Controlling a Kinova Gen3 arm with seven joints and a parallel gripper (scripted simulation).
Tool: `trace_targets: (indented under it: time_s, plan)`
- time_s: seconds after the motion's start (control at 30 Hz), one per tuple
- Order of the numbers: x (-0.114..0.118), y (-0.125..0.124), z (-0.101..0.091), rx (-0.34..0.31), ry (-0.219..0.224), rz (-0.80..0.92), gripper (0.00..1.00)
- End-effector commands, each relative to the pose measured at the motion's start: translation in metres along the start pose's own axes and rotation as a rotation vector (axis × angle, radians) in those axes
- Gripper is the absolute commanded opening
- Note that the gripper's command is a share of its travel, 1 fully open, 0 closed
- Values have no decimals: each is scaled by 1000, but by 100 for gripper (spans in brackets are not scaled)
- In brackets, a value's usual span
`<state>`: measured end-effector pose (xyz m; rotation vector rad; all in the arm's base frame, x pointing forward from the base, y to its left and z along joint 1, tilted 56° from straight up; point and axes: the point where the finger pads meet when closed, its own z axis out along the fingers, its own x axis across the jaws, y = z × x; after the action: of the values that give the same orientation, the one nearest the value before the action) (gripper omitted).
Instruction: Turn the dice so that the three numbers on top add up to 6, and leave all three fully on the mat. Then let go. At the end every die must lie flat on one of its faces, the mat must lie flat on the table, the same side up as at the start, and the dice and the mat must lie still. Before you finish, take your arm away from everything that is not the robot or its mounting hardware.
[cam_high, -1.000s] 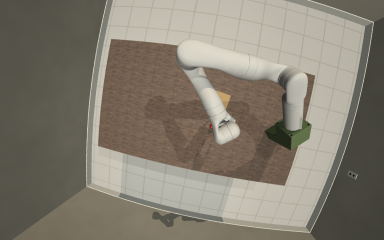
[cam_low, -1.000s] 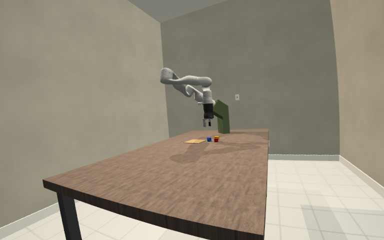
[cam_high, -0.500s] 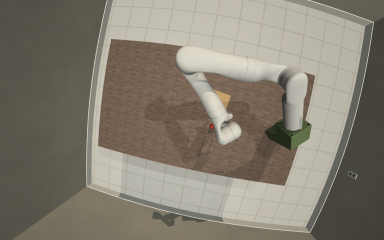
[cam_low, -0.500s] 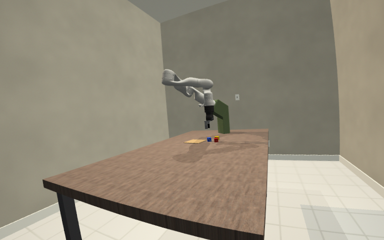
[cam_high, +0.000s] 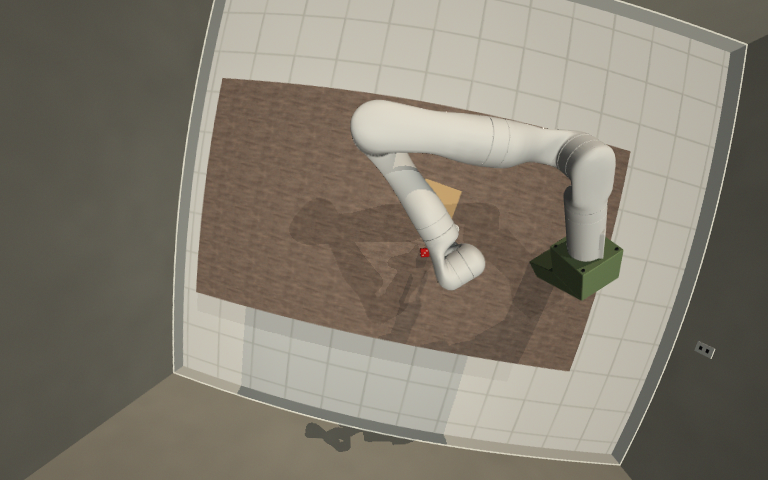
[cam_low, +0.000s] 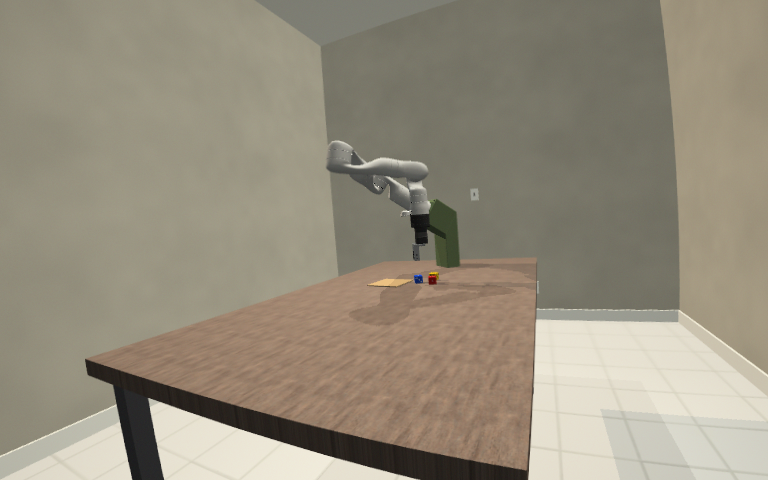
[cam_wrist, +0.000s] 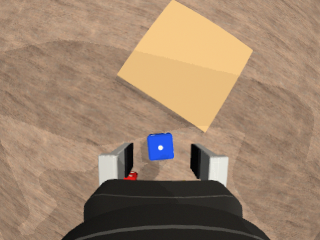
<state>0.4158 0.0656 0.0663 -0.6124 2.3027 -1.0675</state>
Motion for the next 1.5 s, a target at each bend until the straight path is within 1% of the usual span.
trace_targets:
  time_s: [0.0,0.2,0.5,0.53,1.47]
  plan:
    - [1,1,1,-1,2,-37,100]
    - [1,3,3,-2,2,-95,100]
    - [1,3,3,-2,2,-108,100]
    - [1,3,3,-2,2,-108,87]
    - [1,3,3,-2,2,-108,87]
